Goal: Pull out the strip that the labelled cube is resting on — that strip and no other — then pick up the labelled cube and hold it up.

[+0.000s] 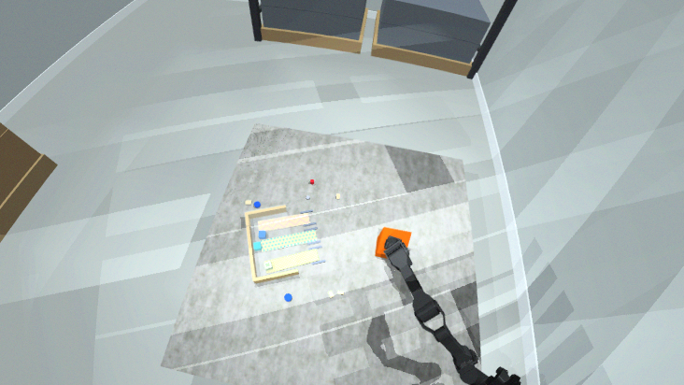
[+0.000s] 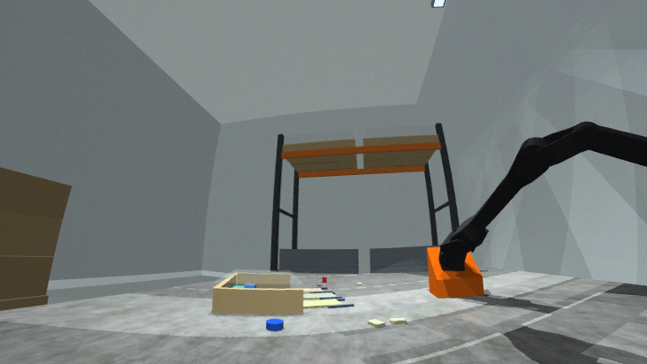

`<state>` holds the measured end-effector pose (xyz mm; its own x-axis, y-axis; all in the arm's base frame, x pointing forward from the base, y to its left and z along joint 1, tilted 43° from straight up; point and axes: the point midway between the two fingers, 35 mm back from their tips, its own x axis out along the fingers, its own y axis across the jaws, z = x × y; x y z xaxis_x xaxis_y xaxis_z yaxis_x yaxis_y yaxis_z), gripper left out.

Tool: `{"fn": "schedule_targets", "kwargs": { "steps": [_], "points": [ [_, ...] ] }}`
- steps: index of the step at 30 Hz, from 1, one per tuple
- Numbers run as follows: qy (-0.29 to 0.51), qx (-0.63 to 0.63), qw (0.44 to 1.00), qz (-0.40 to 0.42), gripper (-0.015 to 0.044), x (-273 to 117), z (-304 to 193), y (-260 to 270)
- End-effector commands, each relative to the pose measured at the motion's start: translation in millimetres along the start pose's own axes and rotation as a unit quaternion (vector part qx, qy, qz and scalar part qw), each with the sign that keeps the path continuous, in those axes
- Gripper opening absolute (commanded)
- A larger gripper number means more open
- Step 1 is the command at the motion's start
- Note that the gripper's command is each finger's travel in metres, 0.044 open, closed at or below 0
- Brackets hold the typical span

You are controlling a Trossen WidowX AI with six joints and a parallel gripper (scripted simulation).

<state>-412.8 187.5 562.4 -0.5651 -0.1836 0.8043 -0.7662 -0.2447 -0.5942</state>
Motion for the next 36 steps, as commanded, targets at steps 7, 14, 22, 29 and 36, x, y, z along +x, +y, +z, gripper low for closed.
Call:
{"fn": "schedule_targets", "kwargs": {
  "steps": [7,14,22,29,36],
  "points": [
    [0.085,-0.039,0.995,0.034,0.0400,-50,-63,-47],
    [0.195,-0.063,0.977,0.065,0.0400,-121,-121,-104],
    [0.326,-0.069,0.940,0.075,0.0400,-215,-161,-174],
    [0.435,-0.061,0.897,0.054,0.0400,-303,-167,-238],
    [0.544,-0.057,0.837,0.014,0.0400,-391,-152,-292]
  ]
}}
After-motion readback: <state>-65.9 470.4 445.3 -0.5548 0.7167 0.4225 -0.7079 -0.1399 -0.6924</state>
